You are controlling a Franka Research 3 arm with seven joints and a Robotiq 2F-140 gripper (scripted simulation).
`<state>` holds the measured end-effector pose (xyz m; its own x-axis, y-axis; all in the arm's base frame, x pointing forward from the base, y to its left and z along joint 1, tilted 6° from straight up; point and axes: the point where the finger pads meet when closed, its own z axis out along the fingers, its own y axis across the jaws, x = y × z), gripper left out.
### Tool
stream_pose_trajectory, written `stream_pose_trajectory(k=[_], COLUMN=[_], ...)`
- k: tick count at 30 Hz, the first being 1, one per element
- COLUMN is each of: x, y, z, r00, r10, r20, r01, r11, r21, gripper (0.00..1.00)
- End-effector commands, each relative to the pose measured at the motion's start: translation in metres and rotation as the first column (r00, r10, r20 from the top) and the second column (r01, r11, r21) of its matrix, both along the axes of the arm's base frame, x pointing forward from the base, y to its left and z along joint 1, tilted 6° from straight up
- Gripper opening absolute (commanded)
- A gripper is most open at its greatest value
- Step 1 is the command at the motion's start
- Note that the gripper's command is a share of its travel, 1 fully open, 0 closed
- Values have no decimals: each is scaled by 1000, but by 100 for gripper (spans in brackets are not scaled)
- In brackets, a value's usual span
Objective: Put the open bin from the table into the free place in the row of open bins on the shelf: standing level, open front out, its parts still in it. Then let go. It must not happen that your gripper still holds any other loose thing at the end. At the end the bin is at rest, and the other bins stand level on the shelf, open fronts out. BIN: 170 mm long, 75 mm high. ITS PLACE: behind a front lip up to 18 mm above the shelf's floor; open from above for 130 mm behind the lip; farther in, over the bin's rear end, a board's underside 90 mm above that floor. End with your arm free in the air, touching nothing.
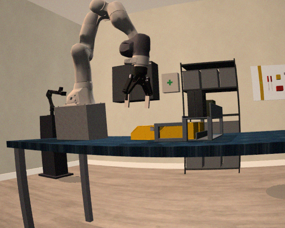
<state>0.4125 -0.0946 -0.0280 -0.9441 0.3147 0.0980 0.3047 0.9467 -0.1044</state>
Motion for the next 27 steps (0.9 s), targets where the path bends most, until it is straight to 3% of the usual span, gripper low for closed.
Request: stream_pose_trajectory(k=[1, 27], x=[2, 4], y=[3, 17], z=[1, 2], r00=[1000, 998], r10=[1, 33], r20=[16, 47], r01=[-1, -32], r11=[1000, 999], r21=[-10, -23], gripper=[100, 100])
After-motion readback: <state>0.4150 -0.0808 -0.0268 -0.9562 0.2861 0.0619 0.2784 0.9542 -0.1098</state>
